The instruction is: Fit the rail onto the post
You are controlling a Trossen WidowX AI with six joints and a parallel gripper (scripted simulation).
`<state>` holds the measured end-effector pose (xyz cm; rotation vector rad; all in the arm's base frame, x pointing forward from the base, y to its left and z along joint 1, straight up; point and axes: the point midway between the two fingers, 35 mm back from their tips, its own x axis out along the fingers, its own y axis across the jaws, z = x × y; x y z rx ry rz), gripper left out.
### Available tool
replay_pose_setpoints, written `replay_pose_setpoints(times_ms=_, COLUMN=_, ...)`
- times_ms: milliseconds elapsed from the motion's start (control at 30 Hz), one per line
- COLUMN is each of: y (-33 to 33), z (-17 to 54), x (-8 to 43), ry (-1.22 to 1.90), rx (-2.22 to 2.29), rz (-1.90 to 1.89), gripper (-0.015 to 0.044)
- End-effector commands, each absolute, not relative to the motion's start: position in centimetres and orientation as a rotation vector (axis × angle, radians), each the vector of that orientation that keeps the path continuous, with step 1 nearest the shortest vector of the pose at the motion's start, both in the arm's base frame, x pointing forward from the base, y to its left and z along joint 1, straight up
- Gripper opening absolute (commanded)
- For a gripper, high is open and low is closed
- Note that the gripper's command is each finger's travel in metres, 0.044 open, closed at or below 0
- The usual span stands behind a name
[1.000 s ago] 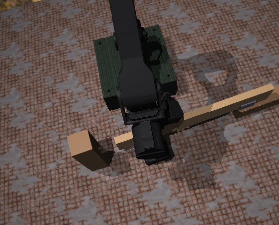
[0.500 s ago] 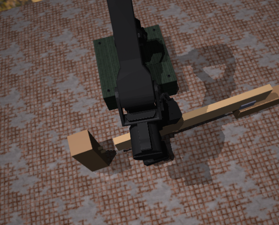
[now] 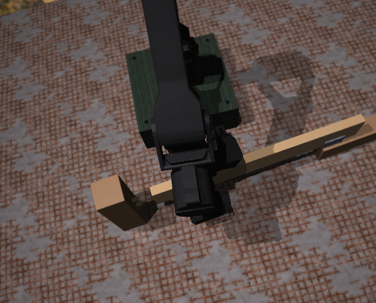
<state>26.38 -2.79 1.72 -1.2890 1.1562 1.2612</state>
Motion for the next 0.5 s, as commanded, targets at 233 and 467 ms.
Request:
replay_pose_setpoints(times_ms=233, y=-3.2, z=1.8, x=26.47, ry=1.156, rx=-1.29, rz=1.26, gripper=0.0)
replay_pose_setpoints(times_ms=467, y=-3.42, z=1.73, x=26.48, ry=1.156, rx=-1.29, rz=1.26, gripper=0.0)
